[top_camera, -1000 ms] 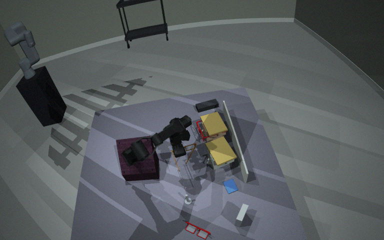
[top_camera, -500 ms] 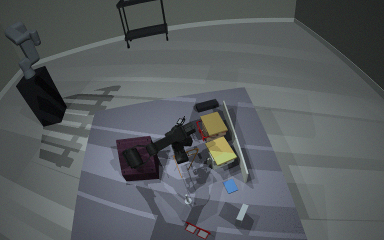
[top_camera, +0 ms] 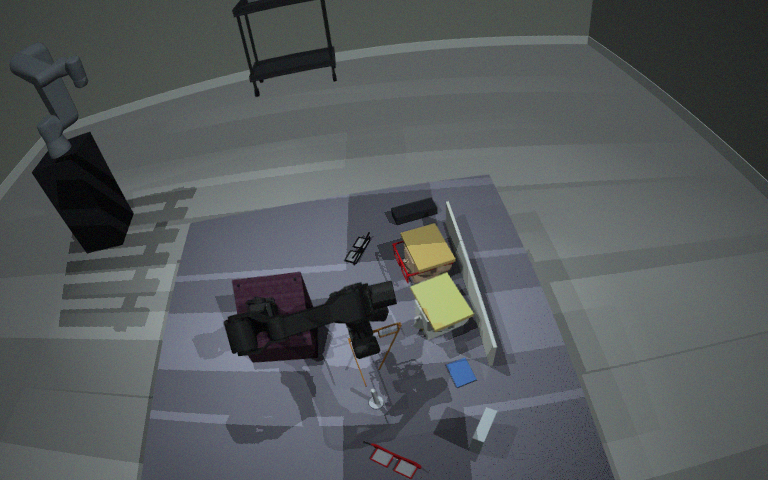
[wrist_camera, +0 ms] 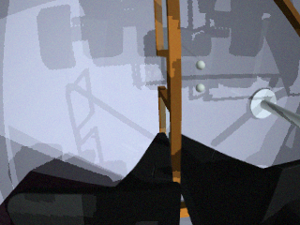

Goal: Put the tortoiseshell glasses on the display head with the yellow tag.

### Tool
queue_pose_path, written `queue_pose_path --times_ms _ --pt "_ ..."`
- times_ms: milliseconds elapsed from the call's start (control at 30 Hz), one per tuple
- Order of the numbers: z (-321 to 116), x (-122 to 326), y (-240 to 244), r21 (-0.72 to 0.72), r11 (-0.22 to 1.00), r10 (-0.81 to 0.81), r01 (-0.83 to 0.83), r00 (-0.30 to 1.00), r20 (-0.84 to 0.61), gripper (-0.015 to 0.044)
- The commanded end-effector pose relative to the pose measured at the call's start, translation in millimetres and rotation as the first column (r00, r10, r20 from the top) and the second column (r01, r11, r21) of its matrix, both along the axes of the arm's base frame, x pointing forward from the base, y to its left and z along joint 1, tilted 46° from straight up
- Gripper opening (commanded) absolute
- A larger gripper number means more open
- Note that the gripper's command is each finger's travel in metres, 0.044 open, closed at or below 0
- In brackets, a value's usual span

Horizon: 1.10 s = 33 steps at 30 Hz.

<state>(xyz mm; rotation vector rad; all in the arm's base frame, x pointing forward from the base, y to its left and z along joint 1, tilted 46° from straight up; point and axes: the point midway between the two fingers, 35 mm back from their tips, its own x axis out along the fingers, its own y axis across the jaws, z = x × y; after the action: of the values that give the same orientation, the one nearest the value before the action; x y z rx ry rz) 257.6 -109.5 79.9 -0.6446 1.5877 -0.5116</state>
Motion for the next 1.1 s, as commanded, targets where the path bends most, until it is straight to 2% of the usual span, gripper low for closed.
queue_pose_path --times_ms 0,500,833,1067 --pt "18.3 -11.2 -19.3 -0.012 1.0 0.0 0.0 1.0 -0.006 0.0" --pt "76.1 -58.9 -69.4 -0.061 0.998 -0.008 0.007 1.0 -0.015 0.0" --pt "74.9 -59.5 -71.5 -0.062 0.998 -0.009 0.008 1.0 -0.015 0.0" --pt "55.6 -59.8 -90.9 -0.06 0.998 -0.009 0.008 1.0 -0.015 0.0"
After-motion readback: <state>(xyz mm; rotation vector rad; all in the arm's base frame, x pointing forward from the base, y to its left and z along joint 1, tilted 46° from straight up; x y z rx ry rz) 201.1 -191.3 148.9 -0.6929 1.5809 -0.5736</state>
